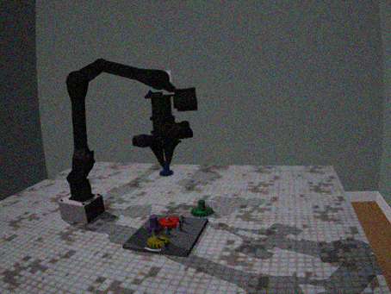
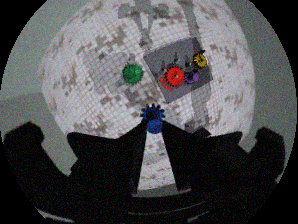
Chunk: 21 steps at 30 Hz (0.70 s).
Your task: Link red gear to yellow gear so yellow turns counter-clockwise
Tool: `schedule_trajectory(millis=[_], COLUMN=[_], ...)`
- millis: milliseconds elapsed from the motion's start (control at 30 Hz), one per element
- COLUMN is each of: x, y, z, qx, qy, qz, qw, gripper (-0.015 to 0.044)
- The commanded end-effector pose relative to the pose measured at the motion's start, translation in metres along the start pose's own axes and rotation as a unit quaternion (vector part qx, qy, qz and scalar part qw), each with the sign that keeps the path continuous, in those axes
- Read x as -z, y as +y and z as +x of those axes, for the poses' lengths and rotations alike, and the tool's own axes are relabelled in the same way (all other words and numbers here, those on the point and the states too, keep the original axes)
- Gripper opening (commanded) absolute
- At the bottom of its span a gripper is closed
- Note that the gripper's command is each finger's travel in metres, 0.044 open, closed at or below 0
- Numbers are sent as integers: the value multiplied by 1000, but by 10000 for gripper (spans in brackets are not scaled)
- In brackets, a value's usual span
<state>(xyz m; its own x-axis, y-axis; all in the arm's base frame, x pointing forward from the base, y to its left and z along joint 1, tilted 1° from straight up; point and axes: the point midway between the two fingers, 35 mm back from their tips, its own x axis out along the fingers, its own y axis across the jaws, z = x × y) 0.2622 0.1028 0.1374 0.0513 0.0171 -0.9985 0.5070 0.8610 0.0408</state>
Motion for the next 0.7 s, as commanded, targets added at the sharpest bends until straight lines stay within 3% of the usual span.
schedule_trajectory(millis=[0,667], x=[-7,-42], y=[-5,-31], z=[5,19], qx=[3,6], qy=[2,-2], qz=[-3,8], qw=[1000,1000], gripper=[0,0])
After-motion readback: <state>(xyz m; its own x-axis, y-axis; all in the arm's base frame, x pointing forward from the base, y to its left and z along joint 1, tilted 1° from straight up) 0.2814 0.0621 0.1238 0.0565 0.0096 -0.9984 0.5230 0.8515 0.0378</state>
